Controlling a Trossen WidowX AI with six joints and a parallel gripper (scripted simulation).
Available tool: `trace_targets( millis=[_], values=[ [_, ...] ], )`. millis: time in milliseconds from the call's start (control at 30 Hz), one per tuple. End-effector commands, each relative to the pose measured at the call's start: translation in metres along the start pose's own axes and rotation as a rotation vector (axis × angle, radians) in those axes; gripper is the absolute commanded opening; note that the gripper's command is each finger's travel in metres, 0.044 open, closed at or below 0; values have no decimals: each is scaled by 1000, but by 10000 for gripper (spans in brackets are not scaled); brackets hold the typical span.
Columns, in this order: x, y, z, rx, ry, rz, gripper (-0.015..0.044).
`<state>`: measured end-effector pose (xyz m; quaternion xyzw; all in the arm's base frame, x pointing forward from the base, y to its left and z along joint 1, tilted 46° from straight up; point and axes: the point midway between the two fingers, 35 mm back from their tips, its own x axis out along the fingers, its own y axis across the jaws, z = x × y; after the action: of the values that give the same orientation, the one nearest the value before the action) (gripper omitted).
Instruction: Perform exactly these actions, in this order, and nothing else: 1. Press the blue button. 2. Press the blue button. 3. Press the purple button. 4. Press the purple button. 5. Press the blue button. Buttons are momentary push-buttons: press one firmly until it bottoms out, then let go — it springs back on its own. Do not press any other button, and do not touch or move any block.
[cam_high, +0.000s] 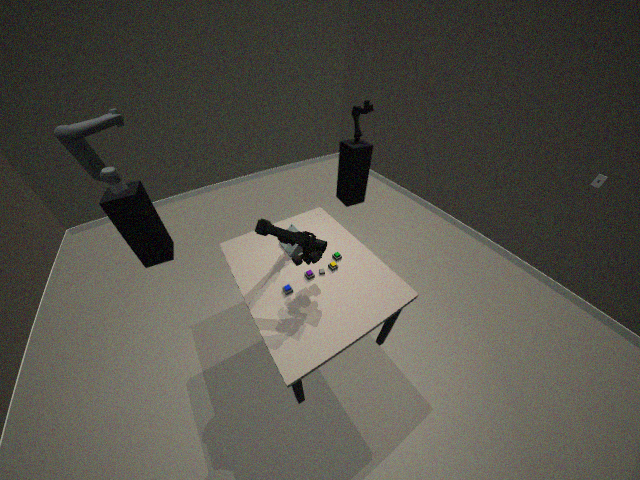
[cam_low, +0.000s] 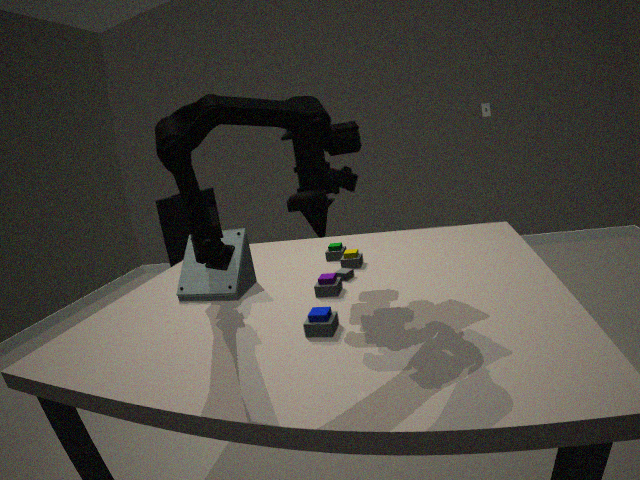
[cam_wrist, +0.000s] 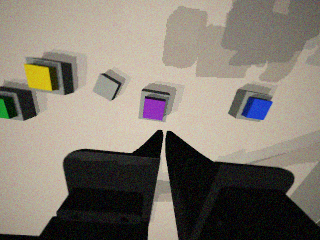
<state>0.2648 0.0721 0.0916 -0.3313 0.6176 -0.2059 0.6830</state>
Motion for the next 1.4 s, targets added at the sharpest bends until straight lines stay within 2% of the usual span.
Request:
trace_targets(
  millis=[0,67,200,267,1367],
  values=[
    [2,11,-7,21,1,-5,20],
    [4,11,-6,21,1,-4,20],
    [53,11,-6,22,0,-5,20],
    [63,10,-7,22,0,-7,20],
    [97,10,-7,22,0,-9,20]
  ],
)
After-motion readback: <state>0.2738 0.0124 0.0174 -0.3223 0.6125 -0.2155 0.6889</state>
